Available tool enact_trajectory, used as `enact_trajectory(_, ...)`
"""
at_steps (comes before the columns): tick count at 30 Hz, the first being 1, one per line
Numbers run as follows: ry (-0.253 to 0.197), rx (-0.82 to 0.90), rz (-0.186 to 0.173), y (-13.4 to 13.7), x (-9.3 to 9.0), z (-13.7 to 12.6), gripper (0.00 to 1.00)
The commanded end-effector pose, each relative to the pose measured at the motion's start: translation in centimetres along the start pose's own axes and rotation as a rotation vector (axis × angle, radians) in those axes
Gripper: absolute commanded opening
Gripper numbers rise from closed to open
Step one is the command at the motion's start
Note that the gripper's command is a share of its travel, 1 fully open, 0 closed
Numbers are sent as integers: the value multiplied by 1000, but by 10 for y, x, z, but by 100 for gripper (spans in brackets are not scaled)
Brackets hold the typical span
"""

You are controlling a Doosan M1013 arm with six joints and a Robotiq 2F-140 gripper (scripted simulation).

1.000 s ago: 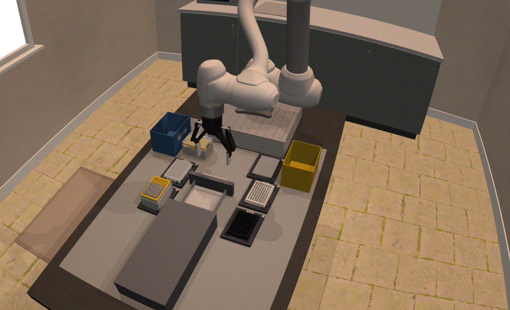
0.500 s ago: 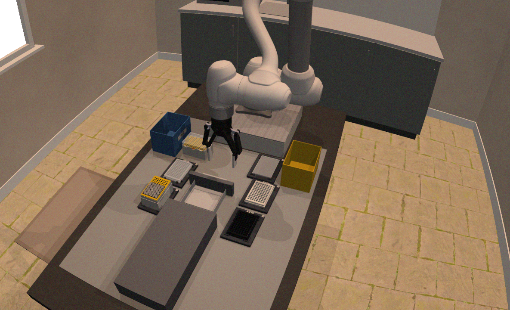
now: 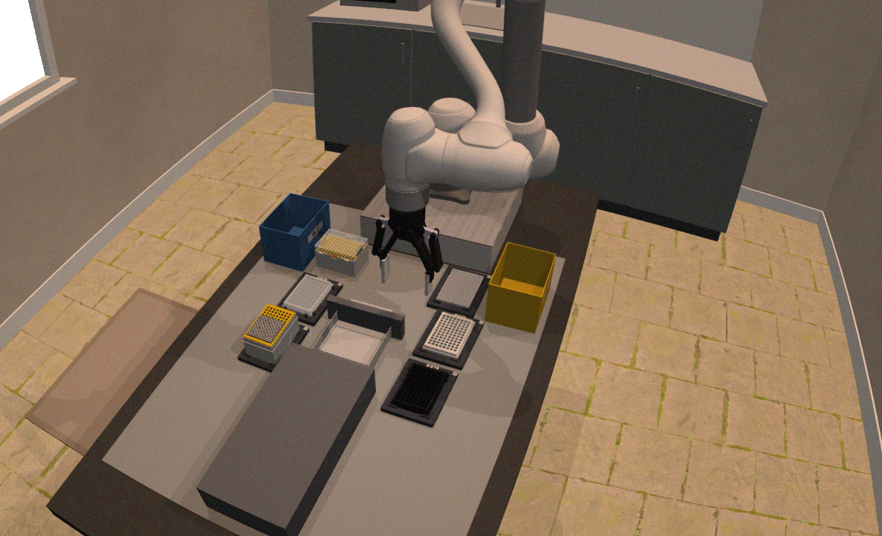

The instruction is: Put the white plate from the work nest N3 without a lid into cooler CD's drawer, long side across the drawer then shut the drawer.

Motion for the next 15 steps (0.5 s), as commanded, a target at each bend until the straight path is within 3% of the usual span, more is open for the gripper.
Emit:
enact_trajectory(1, 0, 0, 0, -11, 1, 0, 66)
enact_trajectory(15, 0, 0, 0, -63, 3, -3, 66)
Point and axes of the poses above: the point where the finger pads meet when closed, its own x axis back along the fingers, its own y axis across the jaws, z = x × y, the point moved 1 cm from there along x, back along the fingers
